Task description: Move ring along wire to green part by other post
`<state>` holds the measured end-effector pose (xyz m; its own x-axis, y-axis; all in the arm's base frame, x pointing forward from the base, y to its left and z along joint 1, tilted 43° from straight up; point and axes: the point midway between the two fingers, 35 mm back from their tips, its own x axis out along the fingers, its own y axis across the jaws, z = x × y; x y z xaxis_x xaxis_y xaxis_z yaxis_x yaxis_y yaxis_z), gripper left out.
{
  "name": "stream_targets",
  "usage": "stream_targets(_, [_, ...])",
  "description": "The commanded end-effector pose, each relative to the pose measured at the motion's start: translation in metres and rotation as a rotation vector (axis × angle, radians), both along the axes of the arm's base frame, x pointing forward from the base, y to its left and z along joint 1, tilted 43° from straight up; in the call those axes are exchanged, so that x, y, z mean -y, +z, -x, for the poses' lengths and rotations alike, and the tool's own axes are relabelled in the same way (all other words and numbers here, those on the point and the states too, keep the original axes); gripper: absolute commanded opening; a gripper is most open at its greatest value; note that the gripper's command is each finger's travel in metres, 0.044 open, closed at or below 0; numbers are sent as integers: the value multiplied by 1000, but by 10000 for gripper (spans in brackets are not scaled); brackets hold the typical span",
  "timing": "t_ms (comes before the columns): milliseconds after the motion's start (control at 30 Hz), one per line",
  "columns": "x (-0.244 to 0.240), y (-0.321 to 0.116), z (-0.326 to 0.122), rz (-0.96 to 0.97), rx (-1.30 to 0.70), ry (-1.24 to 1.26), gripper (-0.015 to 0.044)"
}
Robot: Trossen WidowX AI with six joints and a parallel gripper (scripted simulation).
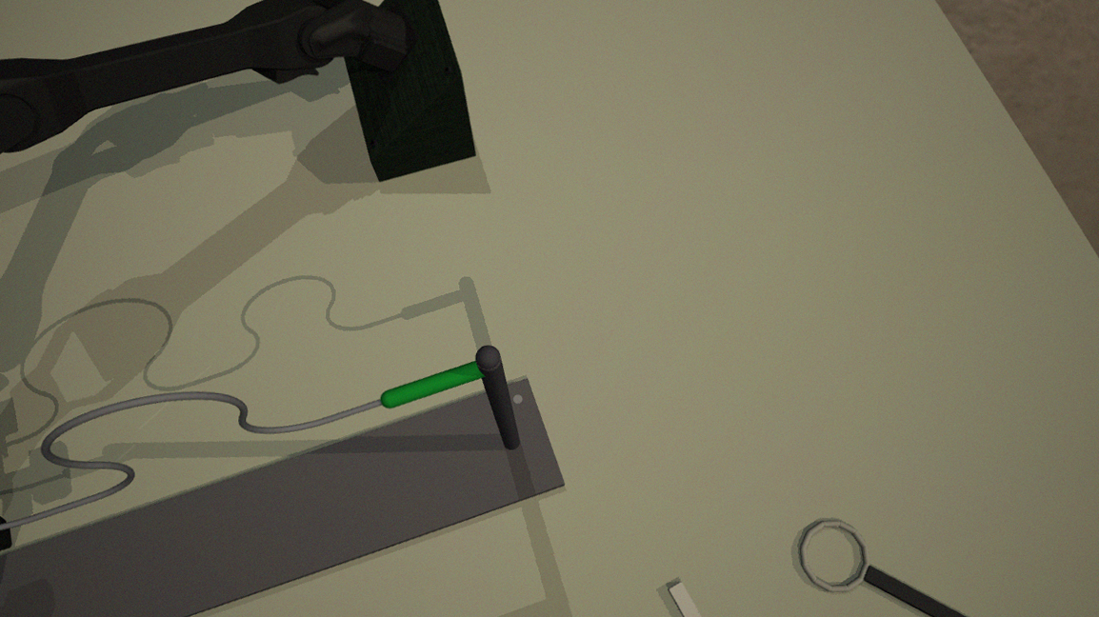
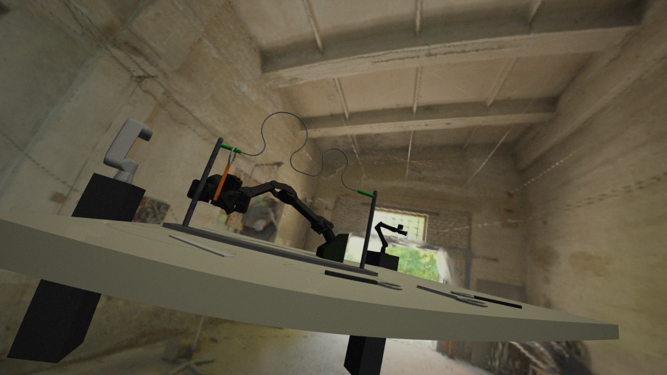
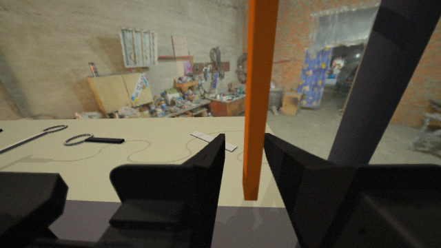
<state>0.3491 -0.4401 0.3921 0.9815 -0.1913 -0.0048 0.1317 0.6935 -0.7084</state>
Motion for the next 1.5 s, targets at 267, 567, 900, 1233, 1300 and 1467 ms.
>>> stream_targets(267, [1, 0, -1, -5, 1, -3, 160])
stream_targets(567, [1, 0, -1, -5, 1, -3, 160])
stream_targets(900, [1, 0, -1, -5, 1, -3, 160])
stream_targets(1233, [0, 0, -1, 0, 0, -1, -76])
stream_targets(1300, [0, 0, -1, 0, 0, -1, -129])
stream_targets(1467, [0, 0, -1, 0, 0, -1, -150])
